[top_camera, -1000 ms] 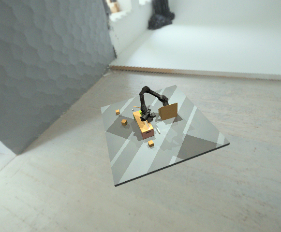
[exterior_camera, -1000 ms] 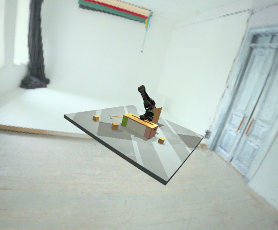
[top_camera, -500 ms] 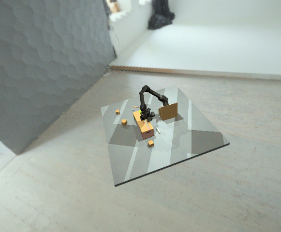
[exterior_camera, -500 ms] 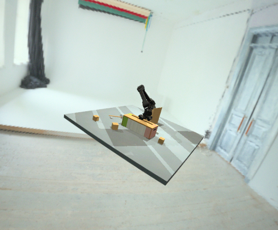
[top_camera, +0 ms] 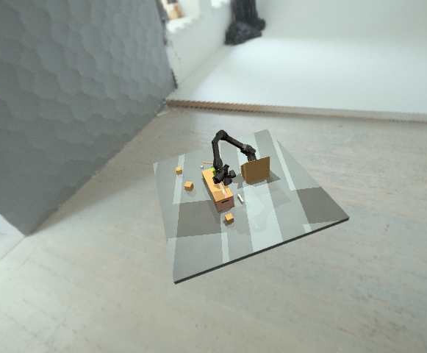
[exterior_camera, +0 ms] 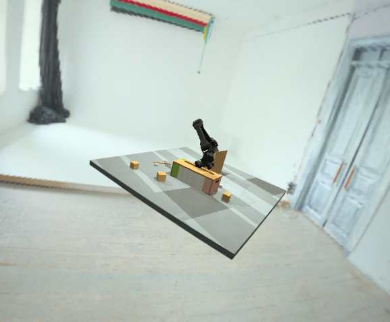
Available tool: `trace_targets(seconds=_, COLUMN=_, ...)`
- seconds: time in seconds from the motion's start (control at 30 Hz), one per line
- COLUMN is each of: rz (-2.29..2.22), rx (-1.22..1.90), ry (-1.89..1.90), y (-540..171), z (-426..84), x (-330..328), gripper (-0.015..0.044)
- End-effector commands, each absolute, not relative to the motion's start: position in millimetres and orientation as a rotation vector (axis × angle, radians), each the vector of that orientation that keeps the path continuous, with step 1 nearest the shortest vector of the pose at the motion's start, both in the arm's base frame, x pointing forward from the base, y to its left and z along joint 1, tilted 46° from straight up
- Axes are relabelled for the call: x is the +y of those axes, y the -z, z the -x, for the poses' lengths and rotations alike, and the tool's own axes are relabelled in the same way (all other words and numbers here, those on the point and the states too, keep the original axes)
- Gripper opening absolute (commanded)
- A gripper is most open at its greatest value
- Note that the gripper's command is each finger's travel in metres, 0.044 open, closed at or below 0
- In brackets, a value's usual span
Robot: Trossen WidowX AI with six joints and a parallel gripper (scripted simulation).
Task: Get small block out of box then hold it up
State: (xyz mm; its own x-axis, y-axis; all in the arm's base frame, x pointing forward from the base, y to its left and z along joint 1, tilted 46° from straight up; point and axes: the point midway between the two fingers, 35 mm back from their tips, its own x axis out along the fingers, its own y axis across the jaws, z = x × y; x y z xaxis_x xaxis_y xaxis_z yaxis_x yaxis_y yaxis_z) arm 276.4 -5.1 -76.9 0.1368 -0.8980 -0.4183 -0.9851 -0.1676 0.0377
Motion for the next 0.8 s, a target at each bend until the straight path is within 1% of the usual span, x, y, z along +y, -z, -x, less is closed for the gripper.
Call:
trace_targets(seconds=0.0, rz=2.163, rx=1.846, ry=-0.509, y=76.2, z=-276.5, x=-5.4, gripper=0.0400)
trace_targets(seconds=0.77, rz=2.164, rx=1.847, ry=-0.509, y=59.7, z=-279.8, x=-21.4, gripper=0.0400)
